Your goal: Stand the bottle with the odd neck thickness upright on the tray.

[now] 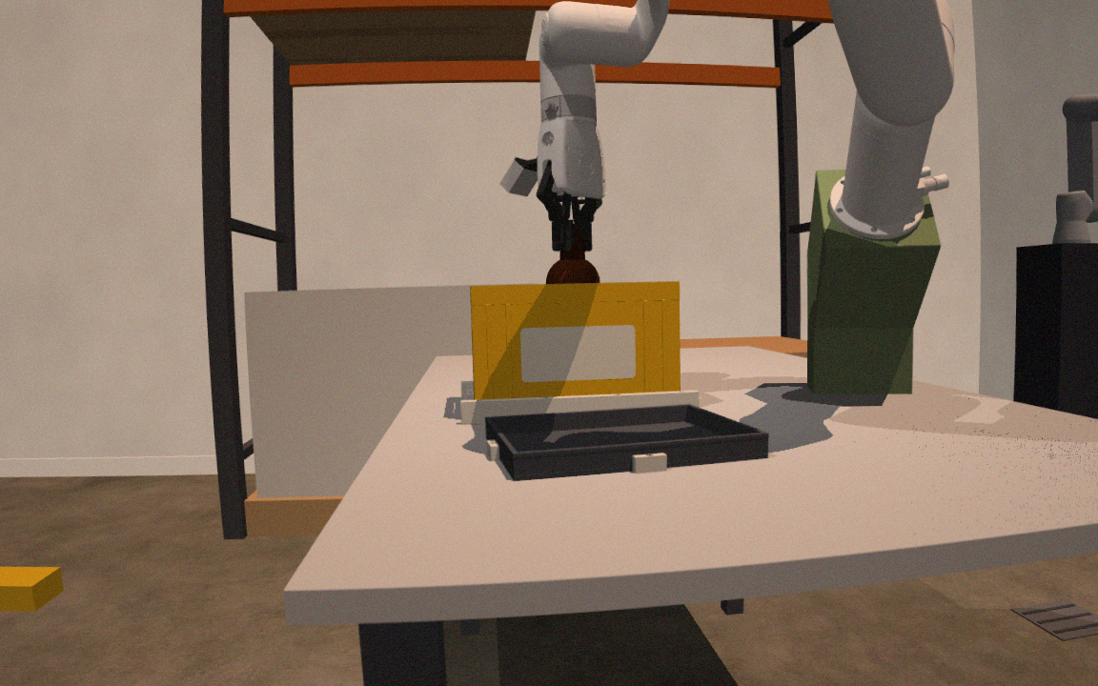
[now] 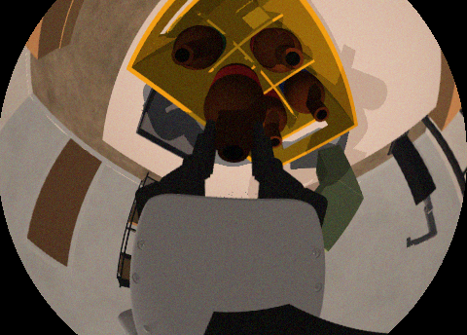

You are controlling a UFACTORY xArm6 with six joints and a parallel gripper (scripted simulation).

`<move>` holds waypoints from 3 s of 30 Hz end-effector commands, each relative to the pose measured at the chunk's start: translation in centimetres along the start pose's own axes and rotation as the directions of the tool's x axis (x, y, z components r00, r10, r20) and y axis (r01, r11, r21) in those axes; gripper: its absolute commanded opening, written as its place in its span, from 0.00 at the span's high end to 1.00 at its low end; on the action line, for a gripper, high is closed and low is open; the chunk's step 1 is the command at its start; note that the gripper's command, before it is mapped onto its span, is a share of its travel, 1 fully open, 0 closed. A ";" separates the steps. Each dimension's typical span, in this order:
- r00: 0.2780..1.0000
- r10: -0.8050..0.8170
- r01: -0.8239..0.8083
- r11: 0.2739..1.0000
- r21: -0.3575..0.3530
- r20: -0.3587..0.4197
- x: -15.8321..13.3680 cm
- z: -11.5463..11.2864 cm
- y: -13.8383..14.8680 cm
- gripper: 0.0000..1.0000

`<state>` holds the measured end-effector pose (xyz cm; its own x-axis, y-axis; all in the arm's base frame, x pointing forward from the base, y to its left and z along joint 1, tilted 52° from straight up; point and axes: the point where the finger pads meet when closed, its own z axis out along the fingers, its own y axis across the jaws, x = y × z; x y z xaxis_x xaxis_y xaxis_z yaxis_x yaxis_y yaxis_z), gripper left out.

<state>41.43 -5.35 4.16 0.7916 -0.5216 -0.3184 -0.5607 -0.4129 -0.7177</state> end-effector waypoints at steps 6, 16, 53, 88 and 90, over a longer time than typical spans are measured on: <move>1.000 -0.001 0.001 1.000 0.000 -0.003 0.1 -0.5 0.0 1.00; 1.000 -0.001 0.001 1.000 0.000 -0.003 0.1 -1.5 0.0 1.00; 1.000 -0.001 0.001 1.000 0.000 -0.003 0.1 -4.0 0.0 1.00; 1.000 -0.001 0.001 1.000 0.000 -0.003 0.1 -4.9 0.0 1.00; 1.000 -0.001 0.001 1.000 0.000 -0.003 0.1 -4.9 0.0 1.00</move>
<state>40.31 -8.82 7.04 0.7915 -0.5218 -0.3181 -0.5606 -0.4128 -0.7179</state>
